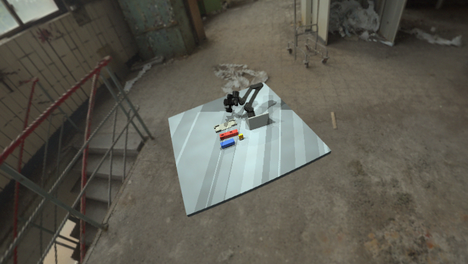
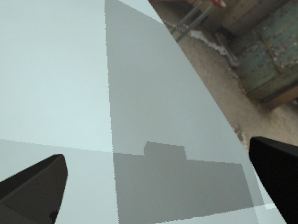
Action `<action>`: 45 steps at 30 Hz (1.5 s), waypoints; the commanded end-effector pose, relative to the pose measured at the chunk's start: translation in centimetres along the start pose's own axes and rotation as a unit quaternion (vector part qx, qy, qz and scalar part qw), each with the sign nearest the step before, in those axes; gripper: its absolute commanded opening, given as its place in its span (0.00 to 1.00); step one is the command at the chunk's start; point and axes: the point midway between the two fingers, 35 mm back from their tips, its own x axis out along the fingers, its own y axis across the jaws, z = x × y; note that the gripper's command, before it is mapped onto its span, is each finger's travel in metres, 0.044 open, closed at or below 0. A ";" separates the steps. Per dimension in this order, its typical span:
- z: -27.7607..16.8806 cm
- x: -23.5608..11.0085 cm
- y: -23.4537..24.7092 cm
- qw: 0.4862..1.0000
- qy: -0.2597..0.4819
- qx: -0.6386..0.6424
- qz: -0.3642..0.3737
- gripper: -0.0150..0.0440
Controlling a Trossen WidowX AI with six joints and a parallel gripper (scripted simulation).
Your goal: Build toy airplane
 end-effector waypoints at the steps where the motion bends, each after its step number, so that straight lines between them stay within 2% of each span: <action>1: 0.2 0.1 0.0 1.000 0.000 -0.001 0.002 0.98; 2: 0.6 0.3 0.1 1.000 -0.002 -0.003 0.009 1.00; 10: 5.5 3.3 1.6 0.990 0.010 -0.034 0.135 1.00; 16: 6.1 4.2 2.2 0.967 0.071 -0.047 0.241 1.00; 20: 6.2 4.4 1.6 0.954 0.107 -0.033 0.277 1.00; 31: 4.3 3.4 -0.5 0.906 0.231 -0.027 0.353 1.00; 37: 2.1 1.7 -2.1 0.871 0.303 -0.064 0.382 1.00; 45: 2.0 1.7 -2.3 0.869 0.307 -0.066 0.383 1.00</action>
